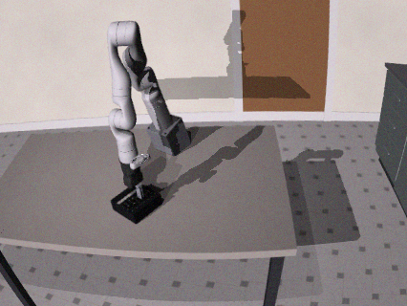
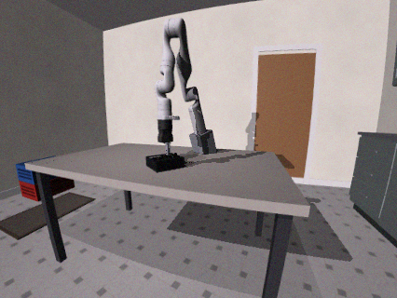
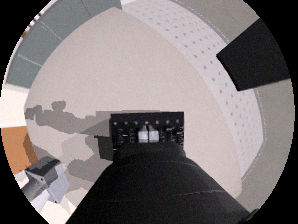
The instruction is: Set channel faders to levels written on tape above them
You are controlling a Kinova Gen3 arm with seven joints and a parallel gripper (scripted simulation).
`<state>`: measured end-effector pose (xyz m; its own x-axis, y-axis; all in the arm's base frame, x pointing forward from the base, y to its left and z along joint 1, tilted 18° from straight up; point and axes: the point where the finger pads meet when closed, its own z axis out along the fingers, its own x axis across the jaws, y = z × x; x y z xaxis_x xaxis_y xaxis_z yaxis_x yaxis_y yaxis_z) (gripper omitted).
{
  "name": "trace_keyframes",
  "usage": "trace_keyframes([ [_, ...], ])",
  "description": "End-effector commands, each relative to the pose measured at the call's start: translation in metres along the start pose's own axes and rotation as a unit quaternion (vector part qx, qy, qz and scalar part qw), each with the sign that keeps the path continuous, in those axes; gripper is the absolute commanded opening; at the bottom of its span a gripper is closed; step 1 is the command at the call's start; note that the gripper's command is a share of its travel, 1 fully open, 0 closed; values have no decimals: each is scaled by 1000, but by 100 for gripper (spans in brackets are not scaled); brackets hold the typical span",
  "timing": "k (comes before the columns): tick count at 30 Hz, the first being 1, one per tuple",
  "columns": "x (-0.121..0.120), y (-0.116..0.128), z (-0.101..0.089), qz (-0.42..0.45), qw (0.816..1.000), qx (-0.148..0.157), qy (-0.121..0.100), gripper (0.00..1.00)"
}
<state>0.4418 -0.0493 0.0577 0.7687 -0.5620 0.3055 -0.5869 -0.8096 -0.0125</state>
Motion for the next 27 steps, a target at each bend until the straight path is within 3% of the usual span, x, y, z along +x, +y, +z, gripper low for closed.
trace_keyframes([
  [1, 0, 0, 0, 0, 1000, 1, 0, 0],
  [27, 0, 0, 9, 0, 1000, 1, 0, 0],
])
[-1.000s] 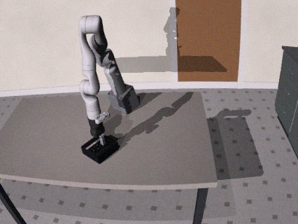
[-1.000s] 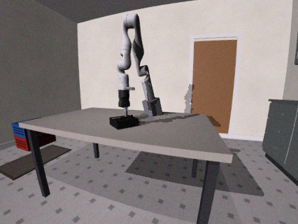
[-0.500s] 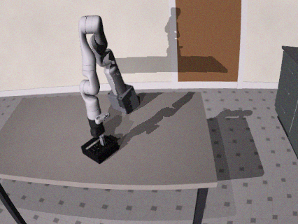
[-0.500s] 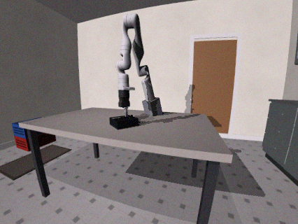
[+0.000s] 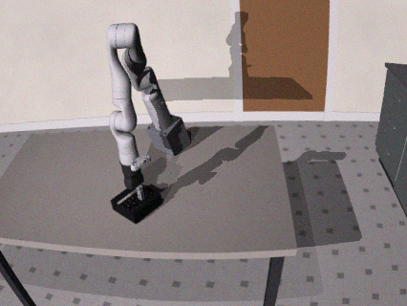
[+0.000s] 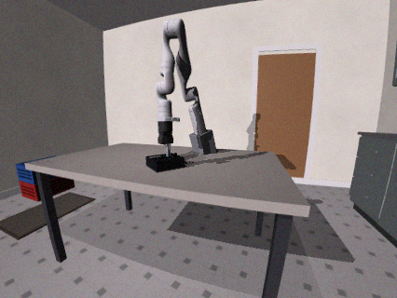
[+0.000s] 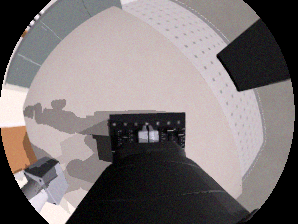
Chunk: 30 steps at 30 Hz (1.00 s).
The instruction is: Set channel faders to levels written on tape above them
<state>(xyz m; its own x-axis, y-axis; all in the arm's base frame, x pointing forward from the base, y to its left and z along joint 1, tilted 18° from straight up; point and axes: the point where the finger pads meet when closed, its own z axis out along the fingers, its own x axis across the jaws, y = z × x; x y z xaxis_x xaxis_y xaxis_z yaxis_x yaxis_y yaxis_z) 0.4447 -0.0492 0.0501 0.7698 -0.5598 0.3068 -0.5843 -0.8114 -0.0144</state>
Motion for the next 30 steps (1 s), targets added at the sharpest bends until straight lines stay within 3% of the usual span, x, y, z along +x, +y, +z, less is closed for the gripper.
trace_keyframes([
  [1, 0, 1, 2, 1, 1000, -1, 0, 0],
  [30, 0, 3, 4, 1, 1000, -1, 0, 0],
])
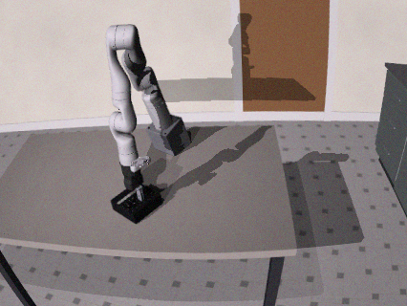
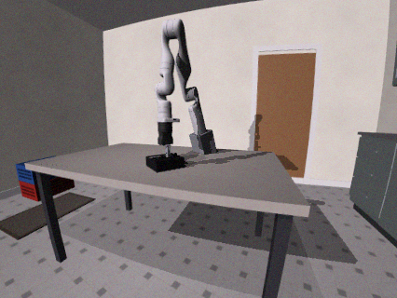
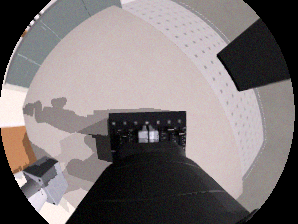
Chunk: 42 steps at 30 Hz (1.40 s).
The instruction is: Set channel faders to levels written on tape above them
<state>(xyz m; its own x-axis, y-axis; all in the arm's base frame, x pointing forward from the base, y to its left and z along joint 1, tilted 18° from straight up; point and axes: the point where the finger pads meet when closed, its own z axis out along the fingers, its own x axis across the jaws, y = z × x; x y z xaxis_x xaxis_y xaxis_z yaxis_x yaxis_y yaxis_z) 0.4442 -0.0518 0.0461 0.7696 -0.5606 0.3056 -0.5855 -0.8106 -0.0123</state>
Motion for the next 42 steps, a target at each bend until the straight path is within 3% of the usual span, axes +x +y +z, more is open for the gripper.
trace_keyframes([
  [1, 1, 1, 0, 1, 1000, 0, 0, 0],
  [42, 1, 14, 0, 1, 1000, 0, 0, 0],
])
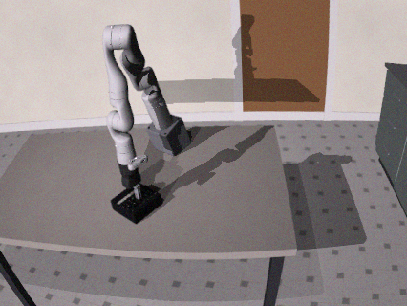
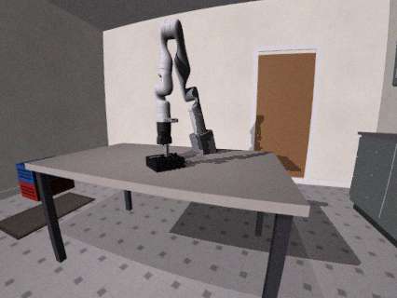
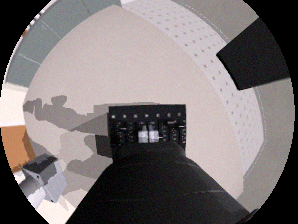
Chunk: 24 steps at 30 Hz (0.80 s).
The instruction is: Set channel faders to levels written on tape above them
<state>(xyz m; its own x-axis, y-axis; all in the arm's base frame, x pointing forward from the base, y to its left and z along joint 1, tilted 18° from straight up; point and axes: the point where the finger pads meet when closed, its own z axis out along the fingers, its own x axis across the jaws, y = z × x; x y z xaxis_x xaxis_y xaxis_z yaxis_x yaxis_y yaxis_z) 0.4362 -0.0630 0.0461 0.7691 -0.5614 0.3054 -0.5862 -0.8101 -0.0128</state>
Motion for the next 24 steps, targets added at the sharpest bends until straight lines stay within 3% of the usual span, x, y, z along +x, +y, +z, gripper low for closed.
trace_keyframes([
  [1, 1, 0, 0, 0, 1000, 0, 1, 0],
  [24, 1, -5, 0, 0, 1000, 0, 1, 0],
])
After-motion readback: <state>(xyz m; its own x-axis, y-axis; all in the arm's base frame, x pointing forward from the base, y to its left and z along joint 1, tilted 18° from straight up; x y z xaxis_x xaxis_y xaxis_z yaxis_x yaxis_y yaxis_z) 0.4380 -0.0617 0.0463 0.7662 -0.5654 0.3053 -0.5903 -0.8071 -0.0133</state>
